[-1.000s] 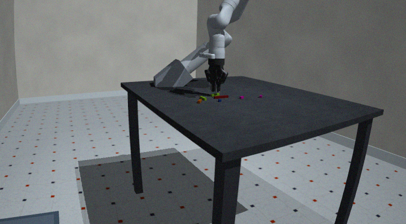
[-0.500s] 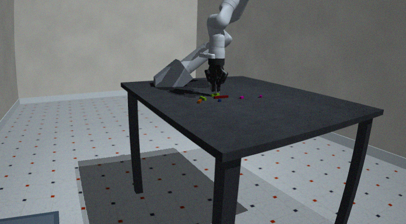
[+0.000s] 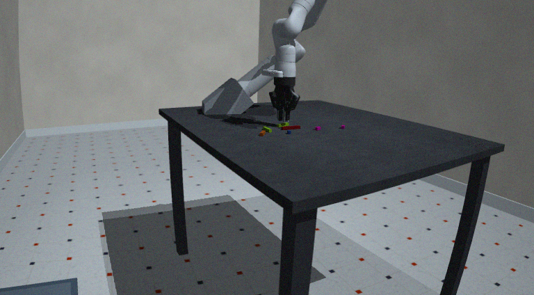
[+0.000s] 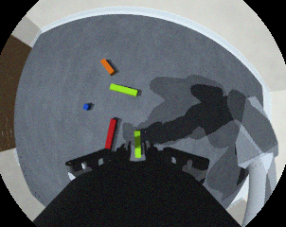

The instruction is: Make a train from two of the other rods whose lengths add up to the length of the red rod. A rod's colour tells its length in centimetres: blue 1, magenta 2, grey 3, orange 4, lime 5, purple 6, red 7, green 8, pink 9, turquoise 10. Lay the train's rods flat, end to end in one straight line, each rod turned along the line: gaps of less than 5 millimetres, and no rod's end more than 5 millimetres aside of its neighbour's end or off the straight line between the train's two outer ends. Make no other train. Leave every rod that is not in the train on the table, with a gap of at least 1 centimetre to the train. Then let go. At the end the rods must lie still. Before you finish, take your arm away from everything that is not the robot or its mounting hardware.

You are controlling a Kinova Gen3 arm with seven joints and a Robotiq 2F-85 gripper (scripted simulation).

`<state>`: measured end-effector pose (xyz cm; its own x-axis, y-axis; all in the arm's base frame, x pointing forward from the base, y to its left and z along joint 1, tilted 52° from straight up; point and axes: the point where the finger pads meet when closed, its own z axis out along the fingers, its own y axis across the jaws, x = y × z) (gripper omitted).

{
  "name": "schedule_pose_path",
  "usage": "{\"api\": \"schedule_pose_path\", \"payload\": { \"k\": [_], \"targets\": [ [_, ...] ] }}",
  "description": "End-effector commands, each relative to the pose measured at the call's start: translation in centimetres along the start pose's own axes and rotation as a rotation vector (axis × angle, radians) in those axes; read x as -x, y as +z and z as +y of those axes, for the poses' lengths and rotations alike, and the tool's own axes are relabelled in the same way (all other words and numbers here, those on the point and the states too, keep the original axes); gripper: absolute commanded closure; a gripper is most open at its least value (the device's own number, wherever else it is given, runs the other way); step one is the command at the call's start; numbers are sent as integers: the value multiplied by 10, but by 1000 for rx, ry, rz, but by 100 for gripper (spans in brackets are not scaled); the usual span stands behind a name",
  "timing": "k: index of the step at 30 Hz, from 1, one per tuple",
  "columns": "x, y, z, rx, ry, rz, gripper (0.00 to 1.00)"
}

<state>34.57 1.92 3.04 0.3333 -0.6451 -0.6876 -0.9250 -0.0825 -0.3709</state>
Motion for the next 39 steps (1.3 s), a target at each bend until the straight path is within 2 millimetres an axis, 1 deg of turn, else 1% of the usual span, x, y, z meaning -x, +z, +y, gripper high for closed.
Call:
{"api": "schedule_pose_path", "payload": {
  "k": [1,25,39],
  "targets": [
    [-2,0,-2,-5,2,3,76],
    [-2,0,-2,-5,2,3,76],
    [0,9,-1,-3,3,1,76]
  ]
}}
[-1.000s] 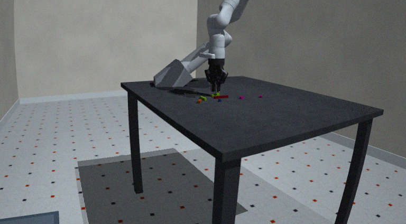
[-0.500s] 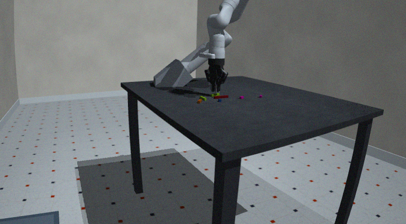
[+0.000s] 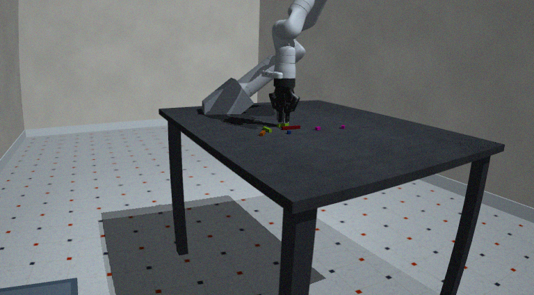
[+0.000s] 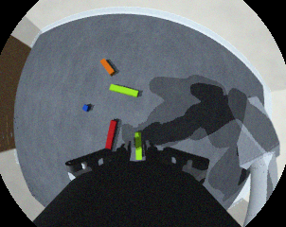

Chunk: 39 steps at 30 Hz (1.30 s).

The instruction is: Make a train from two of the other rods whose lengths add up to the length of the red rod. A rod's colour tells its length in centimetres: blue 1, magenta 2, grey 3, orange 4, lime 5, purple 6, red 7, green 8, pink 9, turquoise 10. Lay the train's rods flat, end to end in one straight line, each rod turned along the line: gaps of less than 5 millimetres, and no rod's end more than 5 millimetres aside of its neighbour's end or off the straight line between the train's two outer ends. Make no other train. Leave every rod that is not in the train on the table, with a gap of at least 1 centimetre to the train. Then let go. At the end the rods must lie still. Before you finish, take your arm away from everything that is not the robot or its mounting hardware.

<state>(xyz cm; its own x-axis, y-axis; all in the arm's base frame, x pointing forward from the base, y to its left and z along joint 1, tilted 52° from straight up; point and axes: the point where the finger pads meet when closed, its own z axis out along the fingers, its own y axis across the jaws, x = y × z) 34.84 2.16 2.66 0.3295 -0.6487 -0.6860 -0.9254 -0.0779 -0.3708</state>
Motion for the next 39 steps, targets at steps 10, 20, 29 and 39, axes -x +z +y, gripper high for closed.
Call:
{"api": "schedule_pose_path", "payload": {
  "k": [10,20,29,39],
  "targets": [
    [1,12,0,0,0,-3,76],
    [1,12,0,0,0,-3,76],
    [1,12,0,0,0,-3,76],
    [1,12,0,0,0,-3,76]
  ]
}}
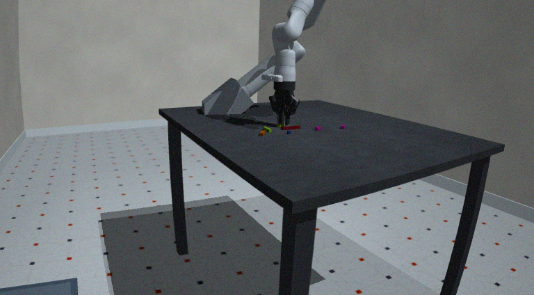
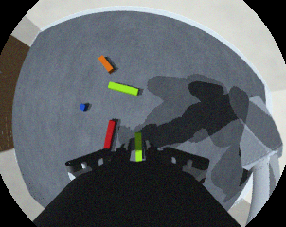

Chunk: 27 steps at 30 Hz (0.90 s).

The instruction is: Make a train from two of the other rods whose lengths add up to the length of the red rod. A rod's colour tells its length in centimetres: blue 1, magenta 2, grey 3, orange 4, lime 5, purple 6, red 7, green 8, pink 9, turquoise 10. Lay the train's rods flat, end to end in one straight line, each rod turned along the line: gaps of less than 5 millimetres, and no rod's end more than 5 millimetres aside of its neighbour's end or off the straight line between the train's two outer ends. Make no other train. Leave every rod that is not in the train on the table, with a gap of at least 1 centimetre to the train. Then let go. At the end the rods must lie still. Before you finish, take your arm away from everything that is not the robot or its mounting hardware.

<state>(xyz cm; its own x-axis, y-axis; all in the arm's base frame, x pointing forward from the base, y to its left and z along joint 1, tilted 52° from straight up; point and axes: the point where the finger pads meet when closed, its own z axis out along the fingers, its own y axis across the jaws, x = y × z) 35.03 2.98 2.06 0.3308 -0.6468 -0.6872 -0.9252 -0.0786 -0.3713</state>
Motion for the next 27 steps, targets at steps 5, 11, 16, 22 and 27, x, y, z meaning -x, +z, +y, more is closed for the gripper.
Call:
{"api": "schedule_pose_path", "payload": {
  "k": [5,11,16,22,27],
  "targets": [
    [1,2,0,-1,0,0,76],
    [1,2,0,-1,0,0,76],
    [1,2,0,-1,0,0,95],
    [1,2,0,-1,0,0,95],
    [1,2,0,-1,0,0,95]
  ]
}}
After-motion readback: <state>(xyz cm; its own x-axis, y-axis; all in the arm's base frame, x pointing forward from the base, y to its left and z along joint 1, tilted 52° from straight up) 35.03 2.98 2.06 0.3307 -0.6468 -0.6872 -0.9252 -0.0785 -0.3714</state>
